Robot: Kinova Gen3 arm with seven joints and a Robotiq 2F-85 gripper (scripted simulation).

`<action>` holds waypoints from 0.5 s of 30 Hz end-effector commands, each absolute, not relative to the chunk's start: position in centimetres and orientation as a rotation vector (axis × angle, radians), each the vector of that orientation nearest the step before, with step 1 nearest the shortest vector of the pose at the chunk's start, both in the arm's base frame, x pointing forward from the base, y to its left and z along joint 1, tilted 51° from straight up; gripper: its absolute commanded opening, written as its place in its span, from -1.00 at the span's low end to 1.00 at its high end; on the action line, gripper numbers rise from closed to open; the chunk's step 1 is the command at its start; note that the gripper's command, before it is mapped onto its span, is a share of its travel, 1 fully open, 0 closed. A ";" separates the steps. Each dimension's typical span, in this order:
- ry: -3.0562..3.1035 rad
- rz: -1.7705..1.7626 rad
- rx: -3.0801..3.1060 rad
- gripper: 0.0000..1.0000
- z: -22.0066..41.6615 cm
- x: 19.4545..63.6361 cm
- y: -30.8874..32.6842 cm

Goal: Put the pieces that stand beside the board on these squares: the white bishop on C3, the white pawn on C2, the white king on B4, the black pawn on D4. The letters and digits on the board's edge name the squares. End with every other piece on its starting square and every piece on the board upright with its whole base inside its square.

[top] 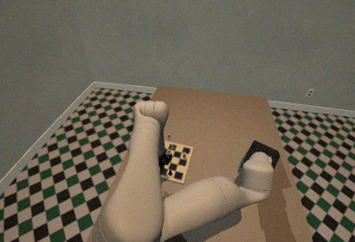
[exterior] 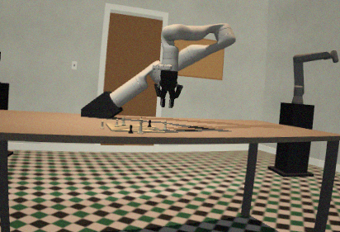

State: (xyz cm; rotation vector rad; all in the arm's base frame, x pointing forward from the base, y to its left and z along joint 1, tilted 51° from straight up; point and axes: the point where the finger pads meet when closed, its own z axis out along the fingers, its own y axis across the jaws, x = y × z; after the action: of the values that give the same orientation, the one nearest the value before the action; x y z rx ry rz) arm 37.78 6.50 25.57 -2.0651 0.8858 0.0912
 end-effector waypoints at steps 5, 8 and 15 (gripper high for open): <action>0.886 0.094 -2.065 -0.27 25.0 37.9 7.1; 0.886 0.094 -2.065 -0.27 24.9 38.0 7.2; 0.886 0.094 -2.065 -0.27 24.2 38.2 8.1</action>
State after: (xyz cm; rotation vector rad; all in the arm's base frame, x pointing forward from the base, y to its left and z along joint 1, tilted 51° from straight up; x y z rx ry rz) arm 38.29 7.81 24.44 -2.0642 0.8863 0.0875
